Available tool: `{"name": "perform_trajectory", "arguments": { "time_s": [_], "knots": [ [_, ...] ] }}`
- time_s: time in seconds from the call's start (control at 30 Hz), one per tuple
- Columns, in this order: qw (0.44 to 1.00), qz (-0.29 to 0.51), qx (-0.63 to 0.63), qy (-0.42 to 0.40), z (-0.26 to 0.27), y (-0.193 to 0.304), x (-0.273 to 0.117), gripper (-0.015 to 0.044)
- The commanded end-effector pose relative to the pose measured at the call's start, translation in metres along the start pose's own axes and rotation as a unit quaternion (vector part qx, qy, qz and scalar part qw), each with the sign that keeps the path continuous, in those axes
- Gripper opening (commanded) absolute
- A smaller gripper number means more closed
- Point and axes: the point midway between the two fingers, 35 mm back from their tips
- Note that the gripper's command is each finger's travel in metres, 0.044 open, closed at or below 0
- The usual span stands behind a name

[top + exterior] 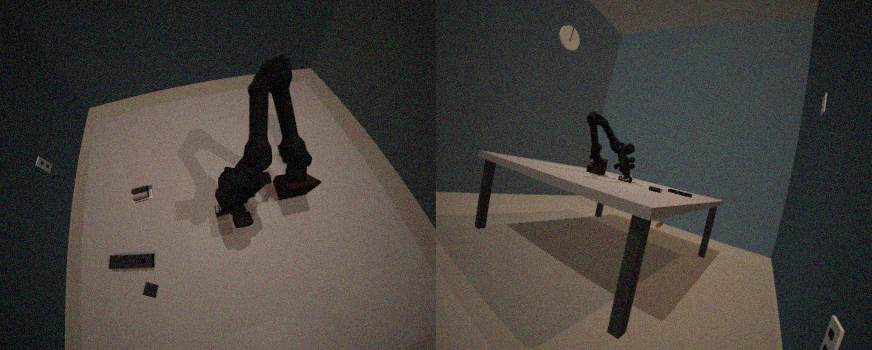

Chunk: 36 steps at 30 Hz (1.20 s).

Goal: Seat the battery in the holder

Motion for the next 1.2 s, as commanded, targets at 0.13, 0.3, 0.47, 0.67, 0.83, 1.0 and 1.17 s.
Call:
{"name": "perform_trajectory", "arguments": {
  "time_s": [0.13,0.3,0.47,0.67,0.83,1.0,1.17],
  "knots": [
    [1.000,-0.002,-0.002,0.000,-0.002,0.007,0.000,0.0077],
    [1.000,-0.001,-0.002,0.000,-0.001,0.012,-0.001,0.0077],
    [1.000,-0.001,-0.002,0.000,0.000,0.017,-0.004,0.0077],
    [1.000,-0.001,-0.002,-0.001,0.000,0.020,-0.006,0.0077],
    [1.000,0.000,-0.002,-0.002,0.001,0.023,-0.007,0.0077],
    [1.000,0.001,-0.002,-0.004,0.001,0.025,-0.008,0.0077],
    [1.000,0.005,-0.001,-0.005,0.001,0.024,-0.007,0.0077]
  ]
}}
Point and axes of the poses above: the point midway between the two fingers, 35 mm back from their tips, its own x axis out along the fingers, its own z axis across the jaws, y = z × x, and after that the axes turned 5 degrees about -x, right-handed
